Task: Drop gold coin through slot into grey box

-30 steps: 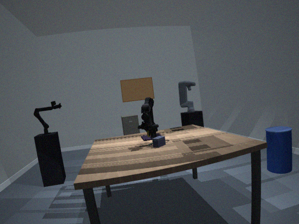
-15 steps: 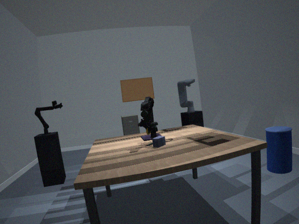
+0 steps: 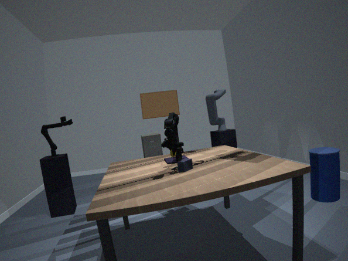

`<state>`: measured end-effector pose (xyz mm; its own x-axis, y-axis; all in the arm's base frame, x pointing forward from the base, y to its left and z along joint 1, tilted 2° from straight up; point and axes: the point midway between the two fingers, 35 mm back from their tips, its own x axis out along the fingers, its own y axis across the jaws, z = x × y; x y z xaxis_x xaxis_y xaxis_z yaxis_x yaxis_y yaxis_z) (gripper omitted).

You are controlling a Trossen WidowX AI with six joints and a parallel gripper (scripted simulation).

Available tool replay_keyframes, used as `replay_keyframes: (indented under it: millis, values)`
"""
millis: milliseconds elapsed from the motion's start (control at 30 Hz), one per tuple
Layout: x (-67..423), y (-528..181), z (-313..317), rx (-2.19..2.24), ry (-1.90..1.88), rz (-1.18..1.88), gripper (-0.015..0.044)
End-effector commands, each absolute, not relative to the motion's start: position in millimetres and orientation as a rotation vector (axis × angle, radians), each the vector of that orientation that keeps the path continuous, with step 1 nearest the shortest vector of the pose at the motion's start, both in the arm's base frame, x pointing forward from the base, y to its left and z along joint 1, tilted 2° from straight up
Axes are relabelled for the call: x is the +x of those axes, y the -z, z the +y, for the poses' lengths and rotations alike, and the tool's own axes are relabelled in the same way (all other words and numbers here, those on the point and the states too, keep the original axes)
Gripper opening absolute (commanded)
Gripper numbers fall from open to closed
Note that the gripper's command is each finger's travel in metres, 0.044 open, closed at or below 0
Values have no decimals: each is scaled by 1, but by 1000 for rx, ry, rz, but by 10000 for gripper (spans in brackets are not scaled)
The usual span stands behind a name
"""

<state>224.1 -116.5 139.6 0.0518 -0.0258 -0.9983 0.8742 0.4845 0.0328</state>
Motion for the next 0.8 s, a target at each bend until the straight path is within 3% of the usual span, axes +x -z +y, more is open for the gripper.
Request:
replay_keyframes:
  millis: [0,767]
  values:
    - [233,-141,-114,828,821,1347,0]
    - [283,-145,-90,831,817,1345,0]
